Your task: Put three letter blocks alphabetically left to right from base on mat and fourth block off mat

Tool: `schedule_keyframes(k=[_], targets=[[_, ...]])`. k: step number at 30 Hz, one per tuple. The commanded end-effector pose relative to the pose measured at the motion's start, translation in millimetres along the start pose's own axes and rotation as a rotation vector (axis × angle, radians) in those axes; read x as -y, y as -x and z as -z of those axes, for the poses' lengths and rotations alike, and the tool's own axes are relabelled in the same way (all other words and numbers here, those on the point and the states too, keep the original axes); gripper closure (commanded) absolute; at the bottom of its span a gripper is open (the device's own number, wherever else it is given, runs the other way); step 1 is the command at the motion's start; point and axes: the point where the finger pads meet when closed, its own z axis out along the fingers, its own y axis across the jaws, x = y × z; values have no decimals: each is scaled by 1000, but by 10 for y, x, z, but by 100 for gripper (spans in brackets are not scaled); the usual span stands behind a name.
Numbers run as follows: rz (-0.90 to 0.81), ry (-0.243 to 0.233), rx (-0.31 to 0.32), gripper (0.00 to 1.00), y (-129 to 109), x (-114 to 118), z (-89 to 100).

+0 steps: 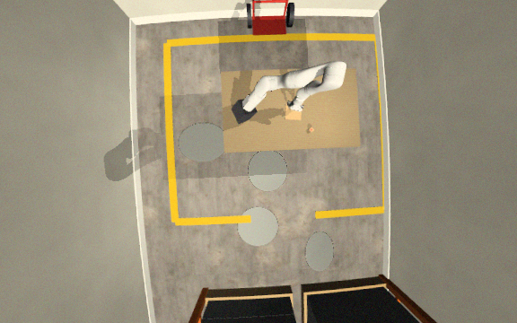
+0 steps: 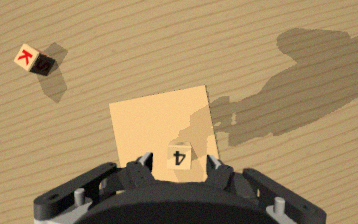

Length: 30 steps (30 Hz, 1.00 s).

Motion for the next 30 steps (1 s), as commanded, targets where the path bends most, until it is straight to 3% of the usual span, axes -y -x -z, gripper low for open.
schedule_keyframes(k=[1,15,30], targets=[[0,0,0,33,-1,1,1],[0,-1,0,33,-1,1,-18],[0,-1,0,33,-1,1,-268]])
